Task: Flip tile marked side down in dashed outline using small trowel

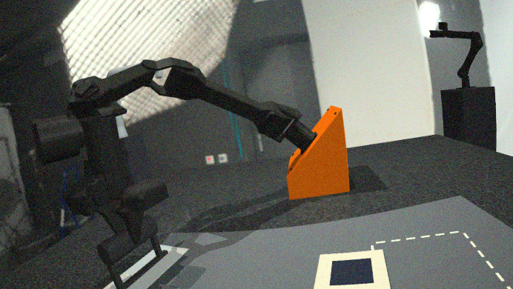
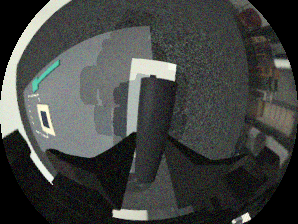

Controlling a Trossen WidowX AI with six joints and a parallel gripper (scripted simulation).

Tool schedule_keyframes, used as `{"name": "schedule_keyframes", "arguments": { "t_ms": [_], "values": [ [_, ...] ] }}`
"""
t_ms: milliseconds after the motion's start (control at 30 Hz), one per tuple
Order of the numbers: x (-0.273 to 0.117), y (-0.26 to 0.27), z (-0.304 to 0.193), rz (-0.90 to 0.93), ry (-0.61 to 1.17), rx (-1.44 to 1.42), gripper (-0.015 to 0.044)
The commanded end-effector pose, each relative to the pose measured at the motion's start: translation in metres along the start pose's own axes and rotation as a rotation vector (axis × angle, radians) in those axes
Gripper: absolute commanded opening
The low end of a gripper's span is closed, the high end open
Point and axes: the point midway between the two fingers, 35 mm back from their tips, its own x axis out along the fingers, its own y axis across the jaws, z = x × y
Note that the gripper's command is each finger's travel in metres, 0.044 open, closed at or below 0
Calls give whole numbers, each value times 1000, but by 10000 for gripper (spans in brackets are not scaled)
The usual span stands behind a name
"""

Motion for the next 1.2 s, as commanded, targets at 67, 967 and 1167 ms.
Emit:
{"name": "schedule_keyframes", "arguments": {
  "t_ms": [67,967,1167],
  "values": [
    [1,0,0,1,1,175,130],
    [1,0,0,1,2,975,130],
    [1,0,0,1,2,995,130]
  ]
}}
